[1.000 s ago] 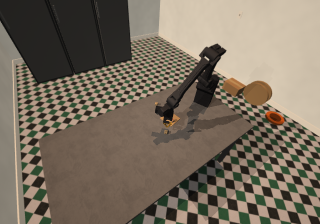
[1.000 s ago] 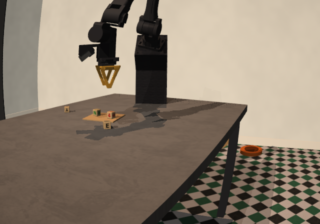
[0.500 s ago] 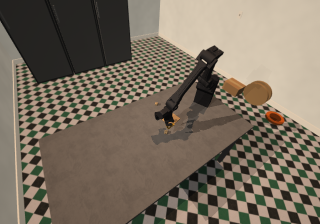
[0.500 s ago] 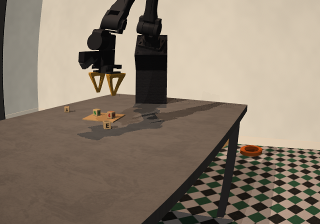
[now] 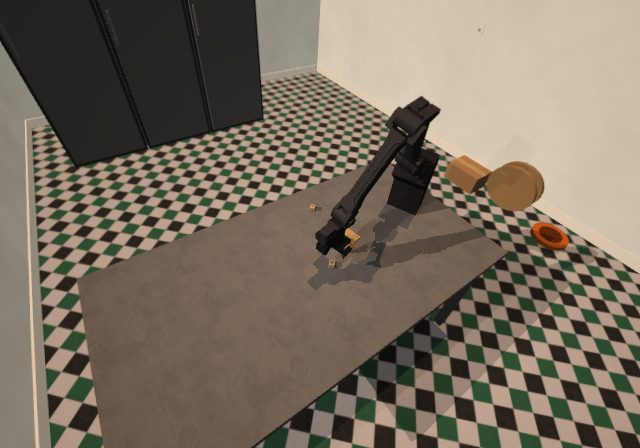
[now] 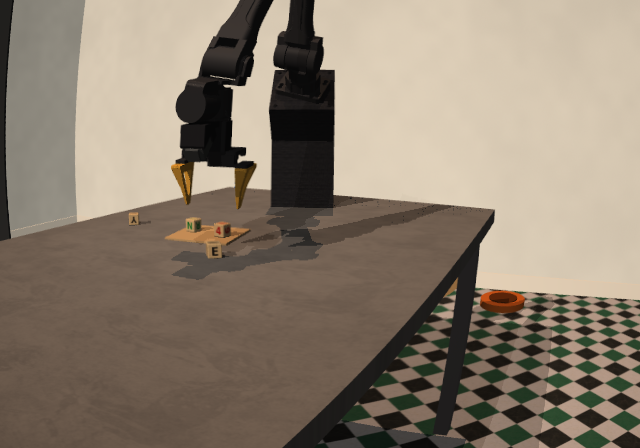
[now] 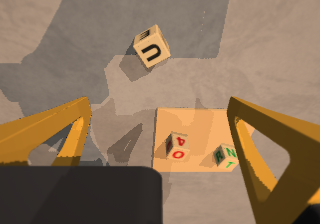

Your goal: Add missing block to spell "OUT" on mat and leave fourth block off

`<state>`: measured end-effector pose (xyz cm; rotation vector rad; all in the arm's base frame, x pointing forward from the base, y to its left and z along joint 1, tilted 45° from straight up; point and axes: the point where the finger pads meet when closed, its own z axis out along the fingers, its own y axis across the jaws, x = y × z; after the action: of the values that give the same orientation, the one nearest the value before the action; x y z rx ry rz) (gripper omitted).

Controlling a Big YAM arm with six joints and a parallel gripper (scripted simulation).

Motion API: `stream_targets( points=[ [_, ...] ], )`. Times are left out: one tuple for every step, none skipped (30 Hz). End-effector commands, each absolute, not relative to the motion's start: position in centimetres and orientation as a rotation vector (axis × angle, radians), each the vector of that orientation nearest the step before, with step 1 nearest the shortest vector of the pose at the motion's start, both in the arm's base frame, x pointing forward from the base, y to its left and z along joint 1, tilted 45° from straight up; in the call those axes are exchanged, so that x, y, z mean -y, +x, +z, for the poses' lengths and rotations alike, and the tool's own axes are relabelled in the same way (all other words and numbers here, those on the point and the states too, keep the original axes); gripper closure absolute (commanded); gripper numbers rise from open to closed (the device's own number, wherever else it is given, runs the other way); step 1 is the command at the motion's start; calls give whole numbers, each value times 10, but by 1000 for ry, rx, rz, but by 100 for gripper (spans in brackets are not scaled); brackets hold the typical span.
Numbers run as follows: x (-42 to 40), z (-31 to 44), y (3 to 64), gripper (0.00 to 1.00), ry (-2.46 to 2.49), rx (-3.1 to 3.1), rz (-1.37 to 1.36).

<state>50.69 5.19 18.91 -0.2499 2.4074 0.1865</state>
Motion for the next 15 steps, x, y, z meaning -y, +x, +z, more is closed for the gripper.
stream_targets(
  points=[
    [-50,203,516,0,-569,-2294,71],
    [-50,205,516,0,-619,-2274,52],
    [-50,206,516,0,-669,-2252,33],
    [-50,206,516,42,-720,-2229,15],
    [-50,206,516,42,-770,-2204,-4],
    [-50,206,516,42,-820,-2179,-23],
    [-50,208,517,42,-824,-2172,-27],
    [-51,213,520,42,-822,-2162,-30],
    [-51,215,521,42,-821,-2159,-32],
    [-51,215,521,42,-821,-2159,-32],
    [-51,215,521,42,-821,-2159,-32],
    [-51,215,521,42,-821,-2159,-32],
    [-51,215,521,42,-821,-2159,-32],
    [-51,214,520,42,-822,-2165,-30],
    [-51,214,520,42,-822,-2165,-30]
  ],
)
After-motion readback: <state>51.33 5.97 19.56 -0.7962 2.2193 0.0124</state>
